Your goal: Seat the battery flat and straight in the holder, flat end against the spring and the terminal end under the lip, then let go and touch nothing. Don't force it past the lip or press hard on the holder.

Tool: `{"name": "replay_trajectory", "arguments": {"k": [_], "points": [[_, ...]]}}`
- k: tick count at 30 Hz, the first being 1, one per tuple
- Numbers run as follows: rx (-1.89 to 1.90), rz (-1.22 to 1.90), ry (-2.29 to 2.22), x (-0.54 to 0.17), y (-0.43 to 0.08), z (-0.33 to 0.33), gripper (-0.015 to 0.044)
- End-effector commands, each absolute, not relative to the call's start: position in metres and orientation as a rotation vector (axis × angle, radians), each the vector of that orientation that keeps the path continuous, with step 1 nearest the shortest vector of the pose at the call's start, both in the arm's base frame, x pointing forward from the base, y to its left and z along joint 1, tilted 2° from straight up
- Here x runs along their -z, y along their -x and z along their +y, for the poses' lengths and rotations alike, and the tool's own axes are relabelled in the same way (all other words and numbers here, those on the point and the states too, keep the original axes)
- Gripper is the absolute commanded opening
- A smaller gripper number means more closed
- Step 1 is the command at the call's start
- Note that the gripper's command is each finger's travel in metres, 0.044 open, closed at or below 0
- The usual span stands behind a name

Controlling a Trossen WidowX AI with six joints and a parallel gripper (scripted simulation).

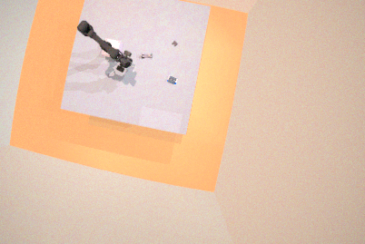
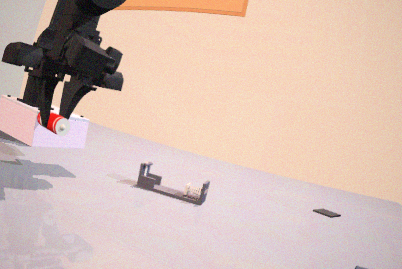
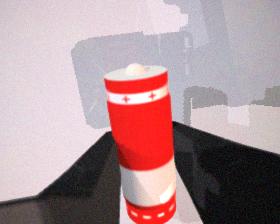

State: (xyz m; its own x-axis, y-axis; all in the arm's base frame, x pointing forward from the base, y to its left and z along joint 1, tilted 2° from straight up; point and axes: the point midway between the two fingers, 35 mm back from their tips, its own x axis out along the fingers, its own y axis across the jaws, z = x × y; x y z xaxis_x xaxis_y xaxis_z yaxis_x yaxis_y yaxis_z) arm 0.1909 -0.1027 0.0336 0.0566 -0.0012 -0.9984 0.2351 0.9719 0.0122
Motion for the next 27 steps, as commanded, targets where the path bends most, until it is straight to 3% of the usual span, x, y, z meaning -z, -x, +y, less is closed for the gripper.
{"name": "replay_trajectory", "arguments": {"k": [1, 27], "points": [[0.312, 1.488, -0.322, -0.038, -0.203, -0.100, 0.0086], [1.092, 1.211, -1.161, -0.054, -0.264, -0.064, 0.0086]]}}
